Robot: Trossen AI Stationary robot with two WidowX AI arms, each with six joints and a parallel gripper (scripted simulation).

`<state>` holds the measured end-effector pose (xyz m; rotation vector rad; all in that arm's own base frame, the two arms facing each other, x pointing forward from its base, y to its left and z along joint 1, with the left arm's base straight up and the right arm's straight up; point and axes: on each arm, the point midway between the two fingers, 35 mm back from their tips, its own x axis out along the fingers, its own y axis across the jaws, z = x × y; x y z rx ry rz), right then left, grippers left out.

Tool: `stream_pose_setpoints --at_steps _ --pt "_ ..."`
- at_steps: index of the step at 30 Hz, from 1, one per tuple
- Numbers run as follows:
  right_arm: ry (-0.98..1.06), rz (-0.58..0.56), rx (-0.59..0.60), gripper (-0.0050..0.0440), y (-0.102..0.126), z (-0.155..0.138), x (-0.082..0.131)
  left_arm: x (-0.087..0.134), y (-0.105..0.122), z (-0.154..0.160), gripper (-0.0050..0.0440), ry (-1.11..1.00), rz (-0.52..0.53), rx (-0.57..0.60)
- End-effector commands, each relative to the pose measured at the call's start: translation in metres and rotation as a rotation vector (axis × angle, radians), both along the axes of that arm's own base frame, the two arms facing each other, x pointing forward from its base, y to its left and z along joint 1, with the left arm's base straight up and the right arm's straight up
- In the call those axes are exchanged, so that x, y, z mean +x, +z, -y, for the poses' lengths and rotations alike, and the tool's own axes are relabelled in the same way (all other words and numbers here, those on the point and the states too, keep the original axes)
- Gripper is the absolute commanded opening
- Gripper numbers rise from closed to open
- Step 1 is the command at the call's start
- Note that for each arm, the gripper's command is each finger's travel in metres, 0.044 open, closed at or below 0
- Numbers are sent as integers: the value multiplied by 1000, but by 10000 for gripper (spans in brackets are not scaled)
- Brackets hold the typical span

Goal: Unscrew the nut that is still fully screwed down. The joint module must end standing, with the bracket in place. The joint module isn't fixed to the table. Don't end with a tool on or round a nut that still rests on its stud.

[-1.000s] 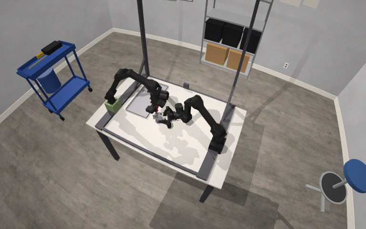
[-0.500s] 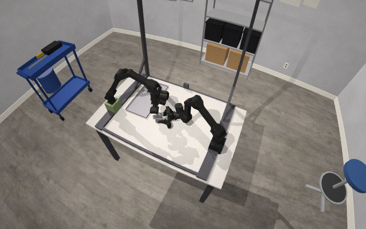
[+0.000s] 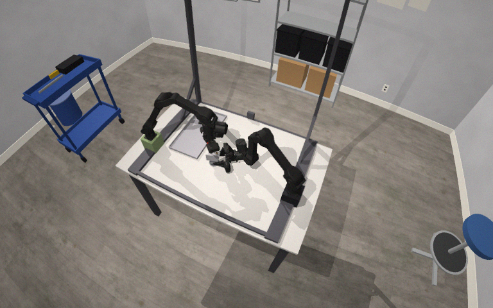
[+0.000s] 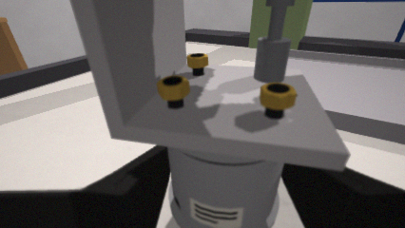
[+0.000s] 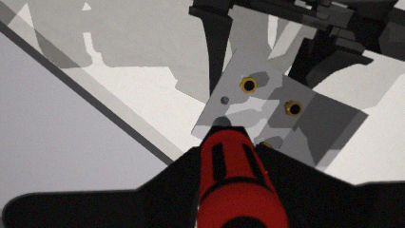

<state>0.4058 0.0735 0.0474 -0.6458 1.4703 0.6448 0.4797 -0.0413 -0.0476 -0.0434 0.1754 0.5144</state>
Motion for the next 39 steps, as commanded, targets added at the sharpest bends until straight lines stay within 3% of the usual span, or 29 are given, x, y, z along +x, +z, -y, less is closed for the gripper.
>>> stream_pose_setpoints --at_steps 1,7,12,24,29,39 --pt "157 16 2 130 7 -1 3 7 15 1 245 2 37 -10" --pt "402 17 -2 130 7 -1 3 7 15 1 245 2 37 -10" --pt "402 16 -2 130 7 -1 3 7 15 1 245 2 37 -10" --pt "891 14 -9 130 7 0 3 7 15 1 245 2 37 -10" --pt "890 14 -9 130 7 0 3 7 15 1 245 2 37 -10" --pt "1298 10 -13 130 6 0 2 7 15 1 245 2 37 -10"
